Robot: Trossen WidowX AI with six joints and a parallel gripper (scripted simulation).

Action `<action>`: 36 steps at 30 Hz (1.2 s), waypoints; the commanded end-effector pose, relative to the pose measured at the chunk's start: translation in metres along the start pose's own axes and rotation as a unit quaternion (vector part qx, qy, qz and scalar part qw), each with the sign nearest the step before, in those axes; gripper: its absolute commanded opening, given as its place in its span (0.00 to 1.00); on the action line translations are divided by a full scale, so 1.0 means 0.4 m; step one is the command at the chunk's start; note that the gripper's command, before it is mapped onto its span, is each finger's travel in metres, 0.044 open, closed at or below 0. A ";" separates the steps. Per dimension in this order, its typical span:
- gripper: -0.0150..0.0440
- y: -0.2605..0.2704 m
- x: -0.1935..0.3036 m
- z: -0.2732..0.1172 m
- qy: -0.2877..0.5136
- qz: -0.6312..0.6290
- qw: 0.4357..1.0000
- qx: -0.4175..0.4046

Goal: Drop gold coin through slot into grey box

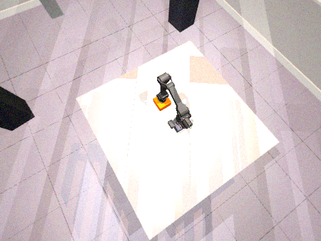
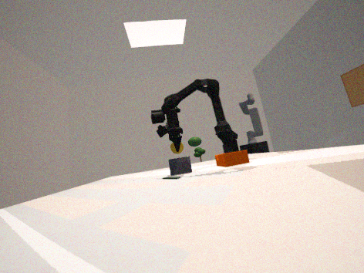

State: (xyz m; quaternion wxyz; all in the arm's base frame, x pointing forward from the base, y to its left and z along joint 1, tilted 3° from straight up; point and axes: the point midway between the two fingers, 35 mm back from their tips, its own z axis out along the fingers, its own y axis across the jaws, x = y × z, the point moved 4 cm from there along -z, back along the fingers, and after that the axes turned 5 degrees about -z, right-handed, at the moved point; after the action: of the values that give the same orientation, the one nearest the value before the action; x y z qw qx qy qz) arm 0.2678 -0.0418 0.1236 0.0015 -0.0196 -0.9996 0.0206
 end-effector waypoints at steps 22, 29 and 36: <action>0.25 -0.001 0.000 0.029 0.000 -0.005 1.000 0.000; 0.25 -0.001 0.000 0.041 0.000 -0.004 1.000 0.000; 0.39 -0.001 0.000 0.043 0.001 -0.002 1.000 0.000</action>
State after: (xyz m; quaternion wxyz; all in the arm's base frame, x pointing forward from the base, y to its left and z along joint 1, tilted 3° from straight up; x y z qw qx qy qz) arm 0.2675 -0.0426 0.1059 0.0027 -0.0176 -0.9996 0.0203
